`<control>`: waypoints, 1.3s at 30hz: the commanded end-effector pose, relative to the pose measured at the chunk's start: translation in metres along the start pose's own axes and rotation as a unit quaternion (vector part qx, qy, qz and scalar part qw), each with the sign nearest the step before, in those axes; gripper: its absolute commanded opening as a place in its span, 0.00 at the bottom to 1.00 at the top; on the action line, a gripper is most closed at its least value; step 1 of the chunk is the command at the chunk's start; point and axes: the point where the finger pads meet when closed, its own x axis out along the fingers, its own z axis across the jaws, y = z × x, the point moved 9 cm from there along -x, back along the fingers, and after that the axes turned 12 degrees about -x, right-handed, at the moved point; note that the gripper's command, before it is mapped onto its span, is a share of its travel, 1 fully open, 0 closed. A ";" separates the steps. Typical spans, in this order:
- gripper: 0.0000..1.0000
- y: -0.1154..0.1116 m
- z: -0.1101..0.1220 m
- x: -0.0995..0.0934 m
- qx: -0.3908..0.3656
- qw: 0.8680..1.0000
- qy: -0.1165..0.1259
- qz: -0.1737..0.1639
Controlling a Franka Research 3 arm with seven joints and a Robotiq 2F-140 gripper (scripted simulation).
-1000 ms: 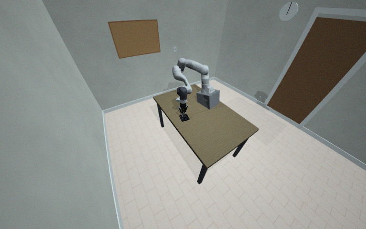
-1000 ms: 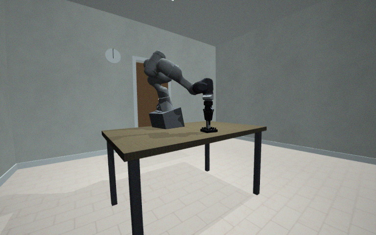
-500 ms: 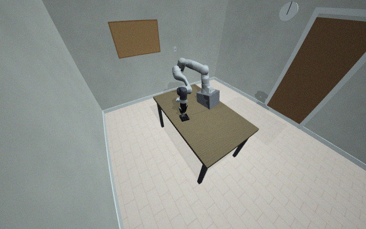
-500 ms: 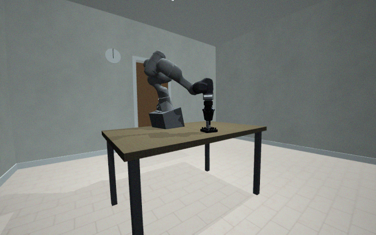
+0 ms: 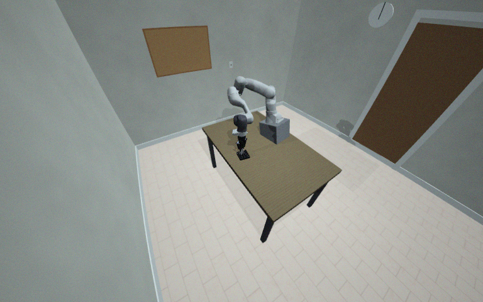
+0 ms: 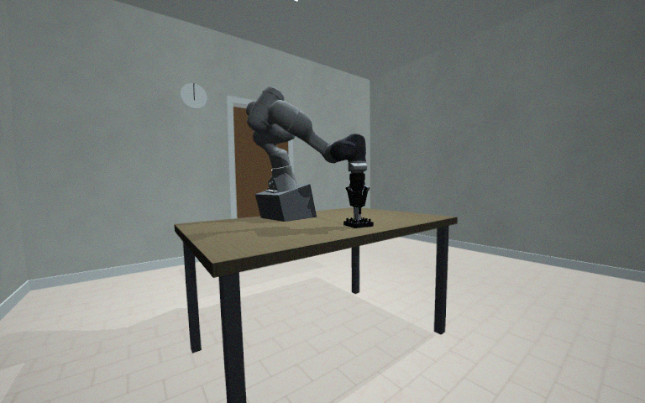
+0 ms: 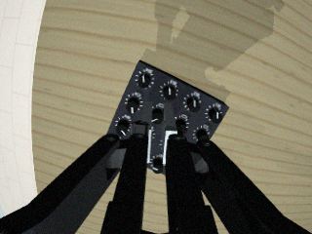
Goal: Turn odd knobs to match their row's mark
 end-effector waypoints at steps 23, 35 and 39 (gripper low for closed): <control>0.05 0.000 -0.001 0.000 -0.221 0.975 0.000 -0.003; 0.05 0.000 -0.001 0.000 -0.308 0.951 0.000 -0.003; 0.05 0.000 -0.001 0.000 -0.321 0.947 0.000 -0.003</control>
